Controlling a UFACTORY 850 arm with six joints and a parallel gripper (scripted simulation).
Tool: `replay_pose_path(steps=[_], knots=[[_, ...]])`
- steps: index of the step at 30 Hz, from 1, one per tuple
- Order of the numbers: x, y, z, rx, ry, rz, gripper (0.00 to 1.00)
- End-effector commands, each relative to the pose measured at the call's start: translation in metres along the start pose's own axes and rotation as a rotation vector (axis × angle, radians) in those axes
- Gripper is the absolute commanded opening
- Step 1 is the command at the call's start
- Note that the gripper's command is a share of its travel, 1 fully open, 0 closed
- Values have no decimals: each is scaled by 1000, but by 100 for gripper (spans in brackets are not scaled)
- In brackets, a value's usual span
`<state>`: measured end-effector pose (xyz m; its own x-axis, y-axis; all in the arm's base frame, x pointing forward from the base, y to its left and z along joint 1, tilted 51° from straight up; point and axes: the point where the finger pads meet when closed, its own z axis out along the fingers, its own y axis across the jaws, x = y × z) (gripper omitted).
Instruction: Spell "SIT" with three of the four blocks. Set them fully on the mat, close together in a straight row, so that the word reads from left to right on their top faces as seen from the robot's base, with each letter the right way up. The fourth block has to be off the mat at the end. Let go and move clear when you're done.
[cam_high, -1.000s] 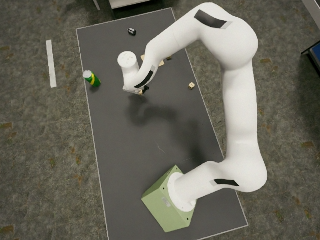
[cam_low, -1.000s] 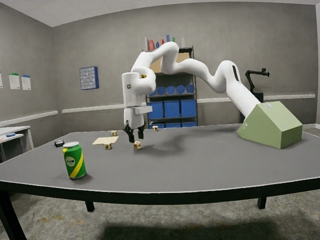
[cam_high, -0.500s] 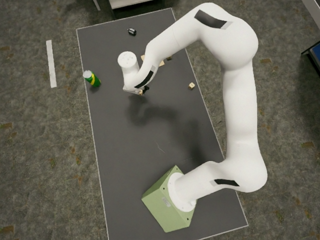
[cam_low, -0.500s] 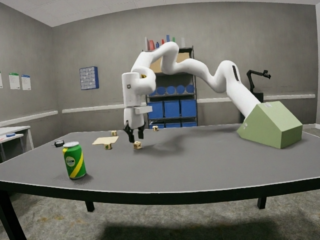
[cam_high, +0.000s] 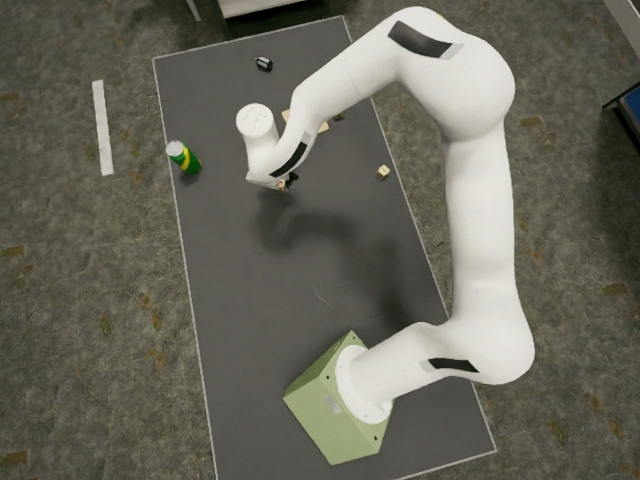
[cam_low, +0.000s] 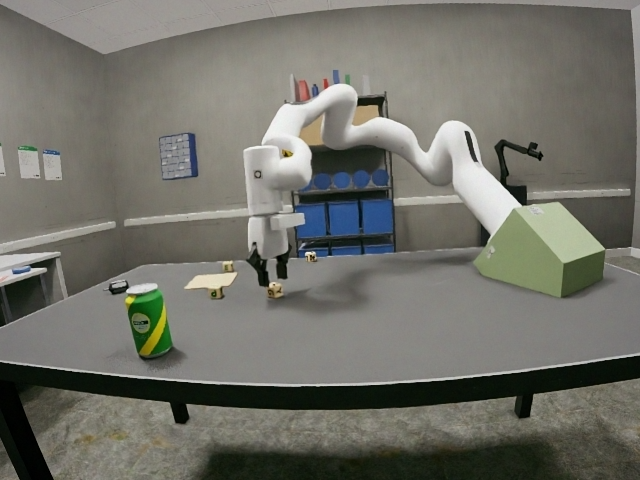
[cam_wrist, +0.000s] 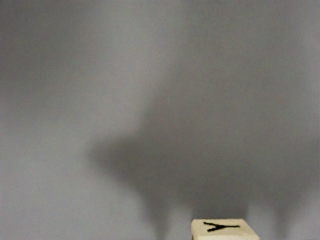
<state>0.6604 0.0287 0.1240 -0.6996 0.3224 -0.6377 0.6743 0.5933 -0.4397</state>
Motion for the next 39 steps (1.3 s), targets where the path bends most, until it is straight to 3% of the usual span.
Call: replay_pose_path(steps=[1, 15, 39], knots=[[-1, 1, 2, -1, -1, 1, 69], [-1, 1, 28, -1, -1, 1, 69], [-1, 1, 31, -1, -1, 1, 69]])
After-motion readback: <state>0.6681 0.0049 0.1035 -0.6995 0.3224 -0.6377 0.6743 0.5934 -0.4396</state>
